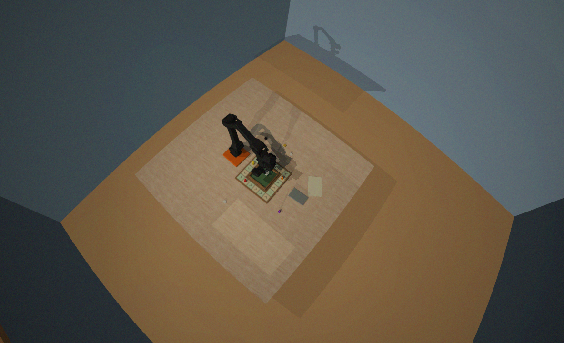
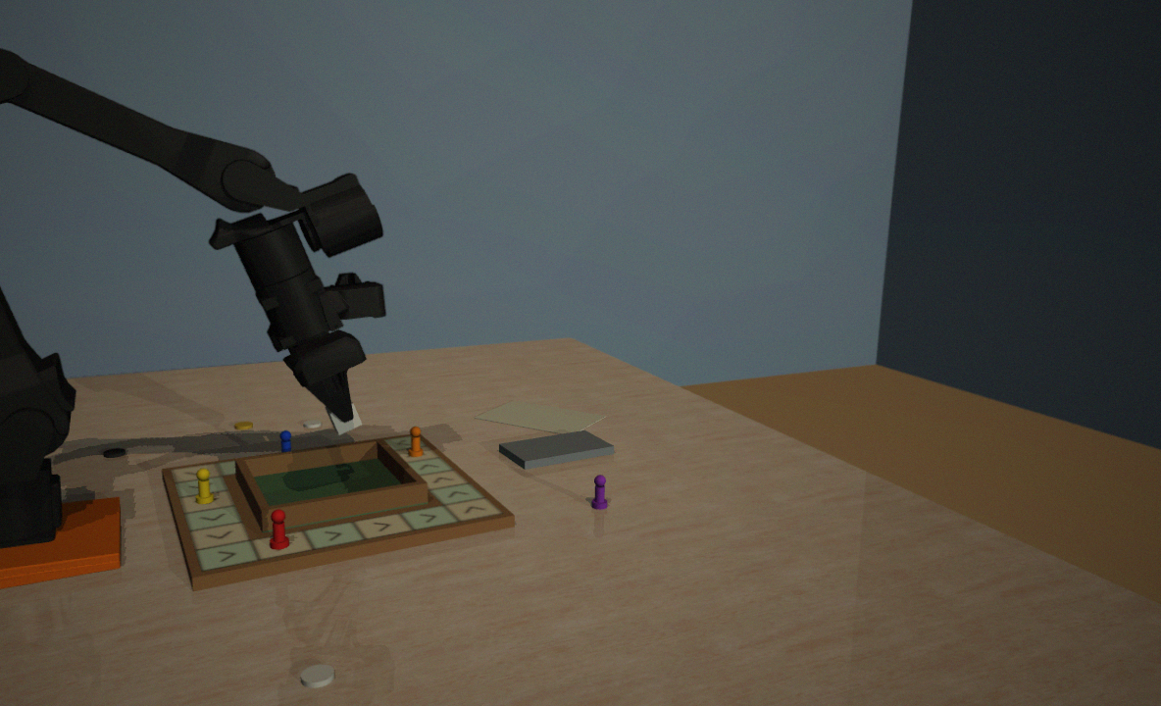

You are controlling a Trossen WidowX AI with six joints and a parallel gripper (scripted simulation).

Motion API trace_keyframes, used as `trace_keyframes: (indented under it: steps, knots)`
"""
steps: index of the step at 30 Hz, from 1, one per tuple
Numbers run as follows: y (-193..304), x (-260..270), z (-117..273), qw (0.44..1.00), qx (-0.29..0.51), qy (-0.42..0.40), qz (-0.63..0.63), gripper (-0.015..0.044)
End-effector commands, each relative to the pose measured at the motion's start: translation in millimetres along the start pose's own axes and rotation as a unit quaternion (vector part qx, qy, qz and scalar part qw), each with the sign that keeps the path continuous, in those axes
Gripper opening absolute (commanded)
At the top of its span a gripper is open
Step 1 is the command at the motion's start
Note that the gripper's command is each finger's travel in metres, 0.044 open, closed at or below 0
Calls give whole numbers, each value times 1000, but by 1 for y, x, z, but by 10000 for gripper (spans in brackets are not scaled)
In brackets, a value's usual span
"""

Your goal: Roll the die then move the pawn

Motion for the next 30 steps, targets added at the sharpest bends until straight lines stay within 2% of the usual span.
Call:
trace_keyframes:
  steps: [1, 12, 16, 22, 30]
  knots:
    - [13, 2, -2, 997, -71, 15, 3, 0]
    - [37, 7, -11, 969, -242, 46, 2, 0]
    - [37, 7, -10, 969, -244, 47, 2, 0]
    - [55, 8, 30, 969, -243, 47, 2, 0]
    - [57, 9, 30, 969, -243, 47, 2, 0]
Point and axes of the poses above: the point midway between the two fingers, 35 mm back from their tips, its own z axis back along the fingers, its own x axis across the jaws, y = z × x, the point moved 8 cm from there along z, back along the fingers, and after that the axes turned 11 degrees about z, right-handed, at the moved point
